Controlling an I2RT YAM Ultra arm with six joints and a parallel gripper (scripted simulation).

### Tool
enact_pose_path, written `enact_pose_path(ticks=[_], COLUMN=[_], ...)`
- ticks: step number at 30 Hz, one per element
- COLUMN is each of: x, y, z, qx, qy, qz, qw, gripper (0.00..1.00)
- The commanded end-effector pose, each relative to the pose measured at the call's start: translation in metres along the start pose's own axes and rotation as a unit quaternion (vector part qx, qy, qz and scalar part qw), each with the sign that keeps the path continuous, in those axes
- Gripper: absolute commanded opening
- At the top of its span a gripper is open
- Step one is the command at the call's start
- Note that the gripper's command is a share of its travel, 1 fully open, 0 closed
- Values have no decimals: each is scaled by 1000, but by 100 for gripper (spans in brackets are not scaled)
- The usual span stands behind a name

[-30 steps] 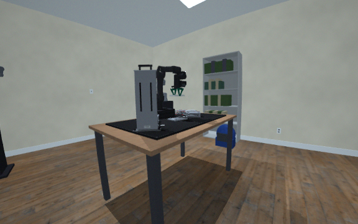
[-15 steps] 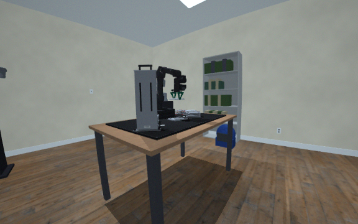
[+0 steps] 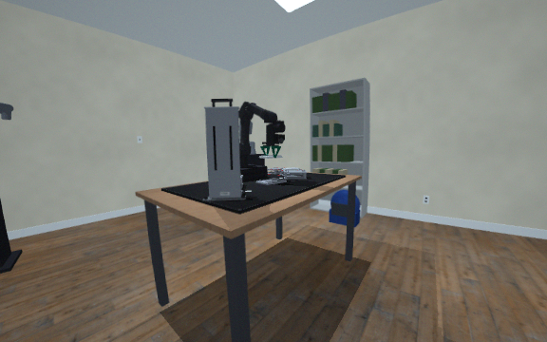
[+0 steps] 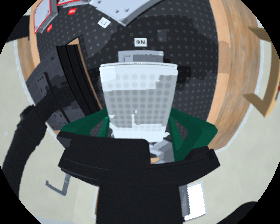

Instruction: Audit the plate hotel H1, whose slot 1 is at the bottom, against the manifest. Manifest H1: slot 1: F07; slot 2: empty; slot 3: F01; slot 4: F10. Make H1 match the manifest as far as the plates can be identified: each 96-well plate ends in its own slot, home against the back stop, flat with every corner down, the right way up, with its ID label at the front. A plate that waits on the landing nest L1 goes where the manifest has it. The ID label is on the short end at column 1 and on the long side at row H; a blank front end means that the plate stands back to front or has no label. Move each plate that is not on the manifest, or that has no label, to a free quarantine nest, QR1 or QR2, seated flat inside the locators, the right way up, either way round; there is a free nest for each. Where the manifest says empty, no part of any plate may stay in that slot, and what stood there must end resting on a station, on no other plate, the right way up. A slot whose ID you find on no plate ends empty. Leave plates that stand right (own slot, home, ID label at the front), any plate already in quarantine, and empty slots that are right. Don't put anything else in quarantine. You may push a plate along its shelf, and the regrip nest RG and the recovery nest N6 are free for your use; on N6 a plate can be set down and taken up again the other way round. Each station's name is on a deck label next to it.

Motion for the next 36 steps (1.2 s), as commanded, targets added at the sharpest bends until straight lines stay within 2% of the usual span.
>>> enact_pose_path(ticks=[1,10,12,27,29,33,36], x=[-2,-26,-26,-66,-66,-75,-75], y=[2,2,2,2,2,2,2], z=[-6,-8,-8,-10,-10,-10,-10], qx=[1,1,1,1,1,1,1], qy=[-17,-17,-17,-17,-17,-17,-17], qz=[-5,-5,-5,-5,-5,-5,-5], qw=[1000,1000,1000,1000,1000,1000,1000], gripper=[86,86,86,86,86,86,86])
Point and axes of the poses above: the point where the finger pads meet when closed, its own x axis back along the fingers, its own z axis across the jaws, y = z × x, the point moved 4 cm from there along x, back along the fingers, and after that the axes turned 9 degrees about -x, right-handed, at the moved point
